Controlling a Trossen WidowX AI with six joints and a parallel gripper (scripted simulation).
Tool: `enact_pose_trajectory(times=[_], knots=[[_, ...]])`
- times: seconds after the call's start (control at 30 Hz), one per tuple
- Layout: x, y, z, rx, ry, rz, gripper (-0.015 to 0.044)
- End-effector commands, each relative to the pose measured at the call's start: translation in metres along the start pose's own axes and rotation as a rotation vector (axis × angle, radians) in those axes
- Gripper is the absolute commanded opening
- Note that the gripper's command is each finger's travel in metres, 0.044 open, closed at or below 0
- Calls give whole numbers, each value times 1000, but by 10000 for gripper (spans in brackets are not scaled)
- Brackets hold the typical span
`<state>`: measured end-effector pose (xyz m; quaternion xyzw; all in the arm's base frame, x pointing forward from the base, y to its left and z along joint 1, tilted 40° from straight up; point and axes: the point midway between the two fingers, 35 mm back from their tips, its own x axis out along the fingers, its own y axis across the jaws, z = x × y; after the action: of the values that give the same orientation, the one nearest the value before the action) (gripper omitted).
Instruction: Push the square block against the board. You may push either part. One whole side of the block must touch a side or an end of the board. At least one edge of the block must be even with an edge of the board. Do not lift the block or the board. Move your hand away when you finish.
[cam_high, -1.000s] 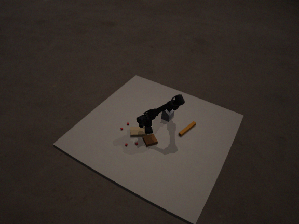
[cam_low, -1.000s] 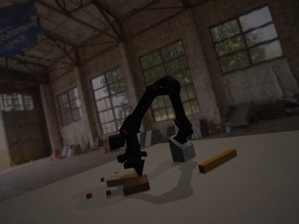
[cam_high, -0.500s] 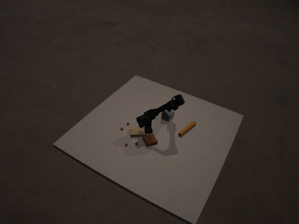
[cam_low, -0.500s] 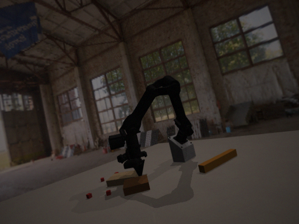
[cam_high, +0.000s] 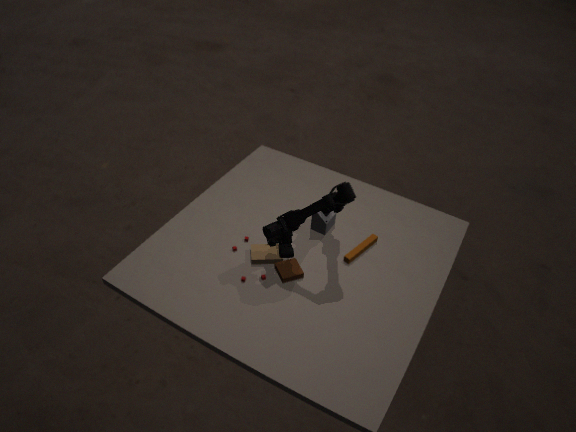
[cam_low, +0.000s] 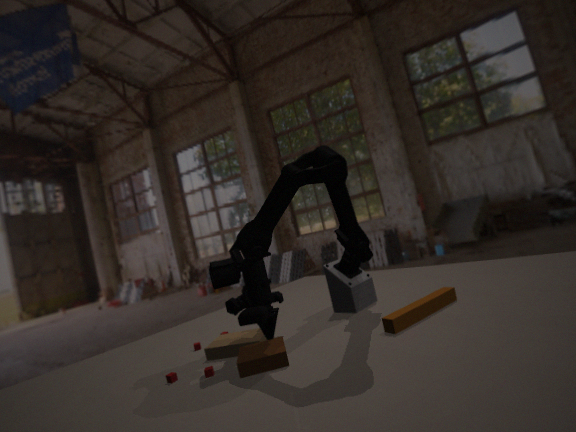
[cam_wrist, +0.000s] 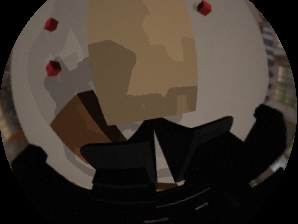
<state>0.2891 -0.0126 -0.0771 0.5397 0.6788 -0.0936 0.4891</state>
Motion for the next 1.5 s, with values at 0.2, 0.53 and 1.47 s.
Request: enact_pose_trajectory(times=[0.2, 0.53, 1.47], knots=[[1, -1, -1, -6, -3, -6, 0], [1, 0, -16, -6, -3, -6, 0], [-54, 1, -41, -5, -2, -7, 0]])
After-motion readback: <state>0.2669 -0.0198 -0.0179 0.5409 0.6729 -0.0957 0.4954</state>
